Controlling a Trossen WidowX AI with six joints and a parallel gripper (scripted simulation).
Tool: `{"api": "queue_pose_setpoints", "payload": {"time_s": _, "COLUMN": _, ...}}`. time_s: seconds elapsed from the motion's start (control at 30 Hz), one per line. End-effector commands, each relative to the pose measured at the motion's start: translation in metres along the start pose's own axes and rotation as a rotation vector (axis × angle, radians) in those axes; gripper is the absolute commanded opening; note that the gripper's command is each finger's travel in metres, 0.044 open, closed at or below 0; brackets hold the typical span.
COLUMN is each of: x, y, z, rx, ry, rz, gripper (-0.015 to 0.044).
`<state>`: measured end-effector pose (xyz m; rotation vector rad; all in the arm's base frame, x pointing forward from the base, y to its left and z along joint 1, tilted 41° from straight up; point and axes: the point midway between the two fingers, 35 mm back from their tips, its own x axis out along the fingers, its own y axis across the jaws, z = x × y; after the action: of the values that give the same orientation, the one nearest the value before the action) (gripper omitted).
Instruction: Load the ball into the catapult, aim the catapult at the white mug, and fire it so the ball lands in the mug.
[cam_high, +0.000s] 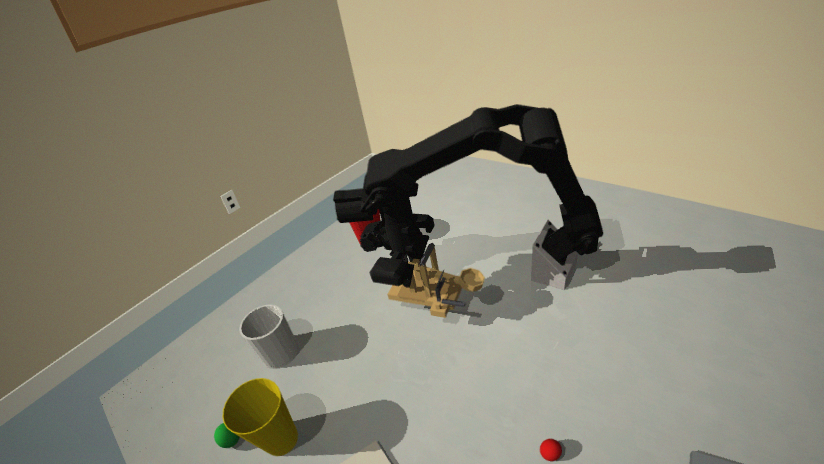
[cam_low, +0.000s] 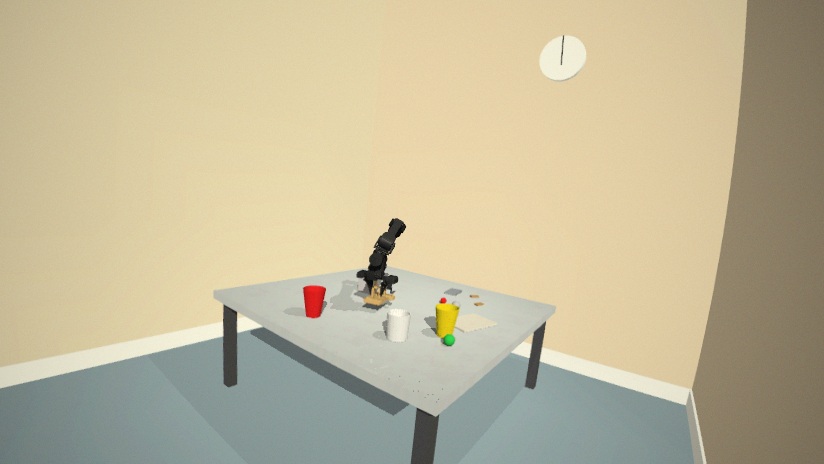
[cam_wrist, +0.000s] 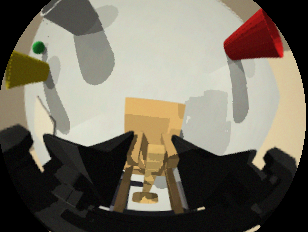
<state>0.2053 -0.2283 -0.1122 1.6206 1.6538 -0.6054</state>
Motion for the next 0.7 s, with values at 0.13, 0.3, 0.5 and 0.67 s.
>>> {"api": "queue_pose_setpoints", "payload": {"time_s": 0.13, "x": -0.003, "y": 0.006, "z": 0.003, "rx": -0.280, "ry": -0.008, "rz": 0.007, "gripper": 0.0000}}
{"api": "queue_pose_setpoints", "payload": {"time_s": 0.3, "x": -0.003, "y": 0.013, "z": 0.003, "rx": -0.453, "ry": -0.009, "rz": 0.008, "gripper": 0.0000}}
{"api": "queue_pose_setpoints", "payload": {"time_s": 0.5, "x": -0.002, "y": 0.025, "z": 0.002, "rx": -0.610, "ry": -0.009, "rz": 0.009, "gripper": 0.0000}}
{"api": "queue_pose_setpoints", "payload": {"time_s": 0.67, "x": -0.002, "y": 0.027, "z": 0.000, "rx": -0.610, "ry": -0.009, "rz": 0.009, "gripper": 0.0000}}
